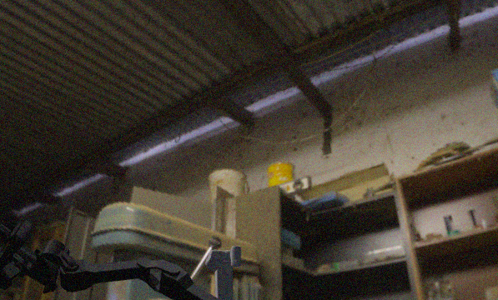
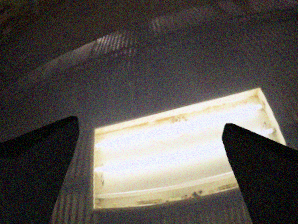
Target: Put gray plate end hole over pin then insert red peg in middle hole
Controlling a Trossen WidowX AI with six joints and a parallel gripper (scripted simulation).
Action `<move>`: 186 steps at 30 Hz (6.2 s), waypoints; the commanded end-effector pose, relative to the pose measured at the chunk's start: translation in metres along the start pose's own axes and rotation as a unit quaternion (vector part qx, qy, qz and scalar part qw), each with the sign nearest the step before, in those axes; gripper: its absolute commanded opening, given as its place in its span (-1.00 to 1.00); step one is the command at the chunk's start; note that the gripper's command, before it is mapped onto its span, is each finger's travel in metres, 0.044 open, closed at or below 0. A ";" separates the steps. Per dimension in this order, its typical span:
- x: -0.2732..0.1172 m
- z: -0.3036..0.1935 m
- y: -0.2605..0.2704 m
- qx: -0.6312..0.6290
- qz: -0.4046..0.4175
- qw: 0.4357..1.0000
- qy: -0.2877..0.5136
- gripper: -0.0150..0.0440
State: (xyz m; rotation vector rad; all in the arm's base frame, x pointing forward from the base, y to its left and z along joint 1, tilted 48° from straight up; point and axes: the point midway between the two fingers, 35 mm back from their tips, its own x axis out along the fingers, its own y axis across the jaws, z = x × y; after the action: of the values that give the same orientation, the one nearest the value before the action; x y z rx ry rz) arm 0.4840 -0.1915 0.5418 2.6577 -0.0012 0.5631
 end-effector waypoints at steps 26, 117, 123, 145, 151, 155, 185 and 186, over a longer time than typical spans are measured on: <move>0.009 0.212 -0.271 -0.435 -0.340 0.792 -0.262 1.00; -0.330 0.355 -0.446 -0.289 -0.671 -0.496 0.469 1.00; -0.331 0.358 -0.444 -0.289 -0.671 -0.497 0.469 0.82; -0.327 0.353 -0.448 -0.289 -0.669 -0.498 0.471 -0.49; -0.318 0.339 -0.458 -0.288 -0.664 -0.500 0.476 -0.49; -0.312 0.329 -0.465 -0.287 -0.661 -0.502 0.479 -0.49; -0.285 0.247 -0.506 -0.277 -0.640 -0.516 0.497 -0.49; -0.285 0.247 -0.506 -0.277 -0.640 -0.517 0.497 -0.49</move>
State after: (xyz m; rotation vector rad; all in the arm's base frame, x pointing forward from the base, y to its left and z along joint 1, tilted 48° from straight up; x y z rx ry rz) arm 0.3622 0.1417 0.0203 2.5363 -2.5637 -0.9136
